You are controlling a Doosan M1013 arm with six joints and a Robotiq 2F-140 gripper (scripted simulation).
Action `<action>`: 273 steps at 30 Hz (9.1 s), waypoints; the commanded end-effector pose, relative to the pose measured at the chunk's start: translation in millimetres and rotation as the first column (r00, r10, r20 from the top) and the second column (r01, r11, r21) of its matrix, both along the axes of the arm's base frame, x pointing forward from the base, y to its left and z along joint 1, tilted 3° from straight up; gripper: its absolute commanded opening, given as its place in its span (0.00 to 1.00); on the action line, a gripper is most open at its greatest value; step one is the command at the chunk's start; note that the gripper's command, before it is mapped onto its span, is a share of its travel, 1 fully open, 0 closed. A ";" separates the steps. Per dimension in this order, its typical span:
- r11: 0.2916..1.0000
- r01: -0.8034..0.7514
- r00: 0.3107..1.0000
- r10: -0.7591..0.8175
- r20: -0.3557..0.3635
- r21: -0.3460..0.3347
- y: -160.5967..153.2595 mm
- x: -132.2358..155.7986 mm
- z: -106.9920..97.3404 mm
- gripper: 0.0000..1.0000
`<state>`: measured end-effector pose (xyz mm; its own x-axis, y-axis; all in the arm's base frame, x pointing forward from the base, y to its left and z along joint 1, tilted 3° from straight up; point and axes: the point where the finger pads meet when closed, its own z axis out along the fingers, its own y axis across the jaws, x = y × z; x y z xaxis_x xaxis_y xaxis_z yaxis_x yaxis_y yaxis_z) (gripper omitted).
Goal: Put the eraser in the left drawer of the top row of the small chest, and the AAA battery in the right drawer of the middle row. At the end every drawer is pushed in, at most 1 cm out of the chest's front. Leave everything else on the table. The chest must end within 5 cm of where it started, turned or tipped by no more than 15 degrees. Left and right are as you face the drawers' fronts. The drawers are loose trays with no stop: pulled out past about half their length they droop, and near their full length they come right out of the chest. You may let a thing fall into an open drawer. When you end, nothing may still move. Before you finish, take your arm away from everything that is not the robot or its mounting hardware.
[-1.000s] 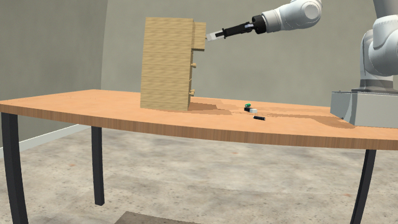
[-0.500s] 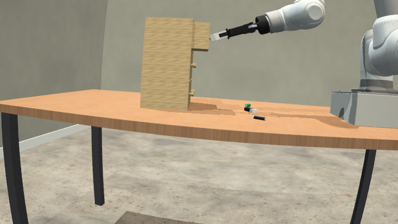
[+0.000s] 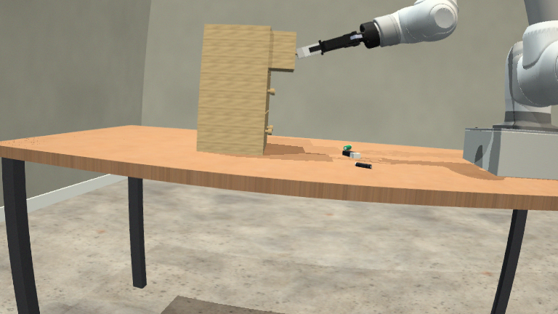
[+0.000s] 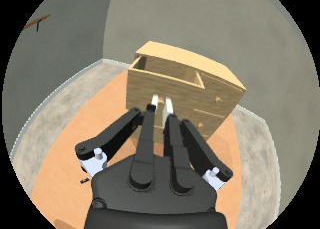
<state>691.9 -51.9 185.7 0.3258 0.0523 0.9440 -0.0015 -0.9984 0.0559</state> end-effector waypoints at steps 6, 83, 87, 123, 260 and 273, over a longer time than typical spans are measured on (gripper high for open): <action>1.000 0.000 1.000 0.000 0.000 0.000 0.0 -0.4 0.1 0.08; 1.000 0.000 1.000 0.000 -0.004 0.000 1.3 -101.0 18.6 0.20; 1.000 0.000 1.000 0.000 -0.012 0.001 1.5 -101.6 19.2 0.20; 1.000 0.011 0.968 -0.010 -0.251 0.001 3.6 -122.3 38.2 0.20; 0.683 -0.729 0.223 0.187 -0.957 -0.037 -7.2 -148.9 -32.5 0.20; -0.086 -0.996 -0.032 0.252 -0.967 0.010 -13.1 -134.7 -168.5 0.20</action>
